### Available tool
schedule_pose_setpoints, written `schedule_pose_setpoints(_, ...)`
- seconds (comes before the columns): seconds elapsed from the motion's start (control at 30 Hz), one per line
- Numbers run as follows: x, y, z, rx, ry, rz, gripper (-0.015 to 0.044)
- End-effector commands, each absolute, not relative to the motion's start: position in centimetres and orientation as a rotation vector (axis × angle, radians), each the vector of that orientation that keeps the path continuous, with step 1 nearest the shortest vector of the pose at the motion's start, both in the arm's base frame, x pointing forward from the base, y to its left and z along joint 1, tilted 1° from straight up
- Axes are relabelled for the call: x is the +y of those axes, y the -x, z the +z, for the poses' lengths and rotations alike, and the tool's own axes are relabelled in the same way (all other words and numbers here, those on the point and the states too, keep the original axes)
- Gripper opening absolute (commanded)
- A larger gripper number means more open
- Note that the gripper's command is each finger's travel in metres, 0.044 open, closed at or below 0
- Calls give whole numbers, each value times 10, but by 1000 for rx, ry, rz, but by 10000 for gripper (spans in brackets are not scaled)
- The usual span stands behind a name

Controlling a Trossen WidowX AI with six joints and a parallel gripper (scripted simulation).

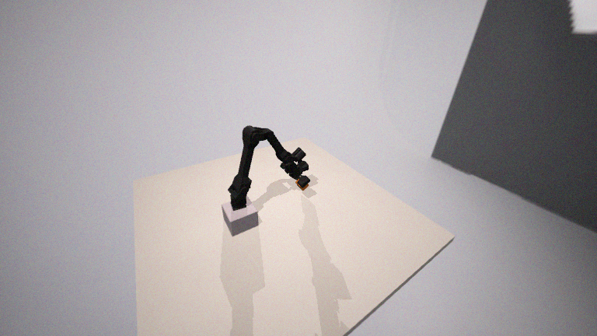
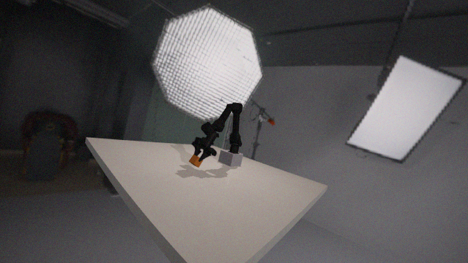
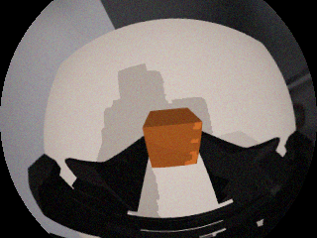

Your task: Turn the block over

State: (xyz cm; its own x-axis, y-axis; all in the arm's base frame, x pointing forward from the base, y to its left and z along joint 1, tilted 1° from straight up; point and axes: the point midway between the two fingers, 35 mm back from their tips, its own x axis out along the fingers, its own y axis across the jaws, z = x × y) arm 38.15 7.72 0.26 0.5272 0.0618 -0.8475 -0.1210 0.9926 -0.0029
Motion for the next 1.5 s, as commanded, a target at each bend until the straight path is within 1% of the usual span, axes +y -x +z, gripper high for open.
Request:
schedule_pose_setpoints(0.0,77,-383,-3,973,67,108,0)
schedule_pose_setpoints(0.5,79,-392,-29,750,56,115,0)
schedule_pose_setpoints(1.07,76,-378,-30,503,39,117,0)
schedule_pose_setpoints(1.47,75,-377,-26,463,36,117,0)
